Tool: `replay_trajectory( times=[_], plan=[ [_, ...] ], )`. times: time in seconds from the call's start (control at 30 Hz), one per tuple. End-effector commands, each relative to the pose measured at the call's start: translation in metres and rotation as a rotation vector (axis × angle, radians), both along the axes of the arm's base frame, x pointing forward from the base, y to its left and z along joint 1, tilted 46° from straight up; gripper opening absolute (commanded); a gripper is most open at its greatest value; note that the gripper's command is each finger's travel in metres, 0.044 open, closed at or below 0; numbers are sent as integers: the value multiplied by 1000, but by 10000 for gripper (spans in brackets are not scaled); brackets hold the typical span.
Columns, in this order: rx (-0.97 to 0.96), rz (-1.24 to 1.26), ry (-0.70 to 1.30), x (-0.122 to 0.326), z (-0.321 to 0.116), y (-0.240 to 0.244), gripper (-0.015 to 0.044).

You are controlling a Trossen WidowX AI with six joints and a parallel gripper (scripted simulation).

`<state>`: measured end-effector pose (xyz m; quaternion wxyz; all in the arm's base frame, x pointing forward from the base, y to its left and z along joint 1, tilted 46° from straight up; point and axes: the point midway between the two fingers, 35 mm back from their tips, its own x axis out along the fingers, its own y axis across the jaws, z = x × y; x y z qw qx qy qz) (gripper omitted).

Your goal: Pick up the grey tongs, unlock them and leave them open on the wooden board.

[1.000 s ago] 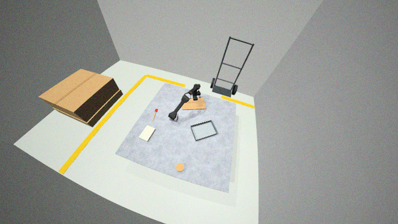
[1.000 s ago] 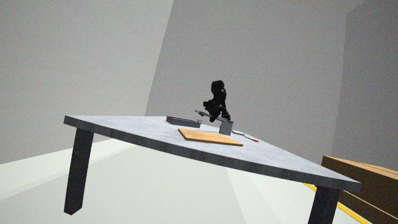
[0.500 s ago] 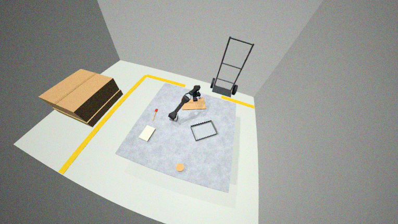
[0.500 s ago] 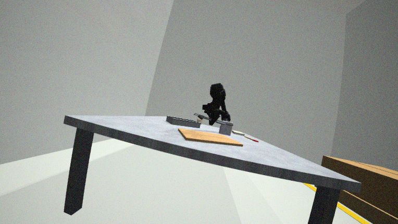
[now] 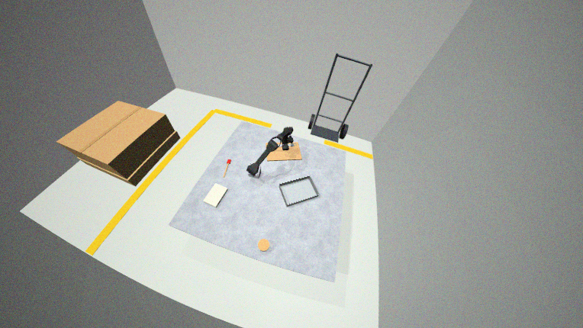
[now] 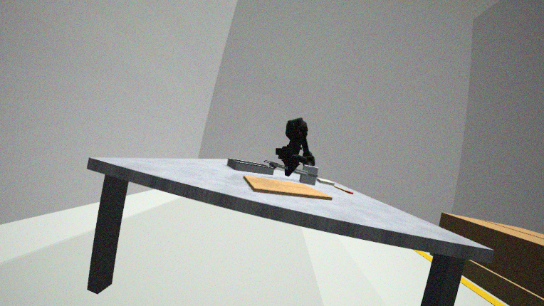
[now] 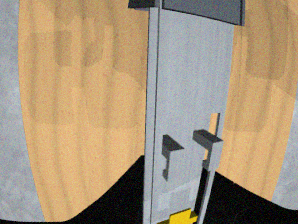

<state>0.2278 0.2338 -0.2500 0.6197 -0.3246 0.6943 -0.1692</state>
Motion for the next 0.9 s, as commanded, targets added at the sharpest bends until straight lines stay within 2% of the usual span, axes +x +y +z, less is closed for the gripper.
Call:
replay_trajectory(
  times=[0.0,0.43,0.87],
  plan=[
    [2,9,0,-1,-5,-5,-150],
    [5,10,-1,-2,-11,-13,-150],
    [4,2,-1,-3,-11,-12,191]
  ],
)
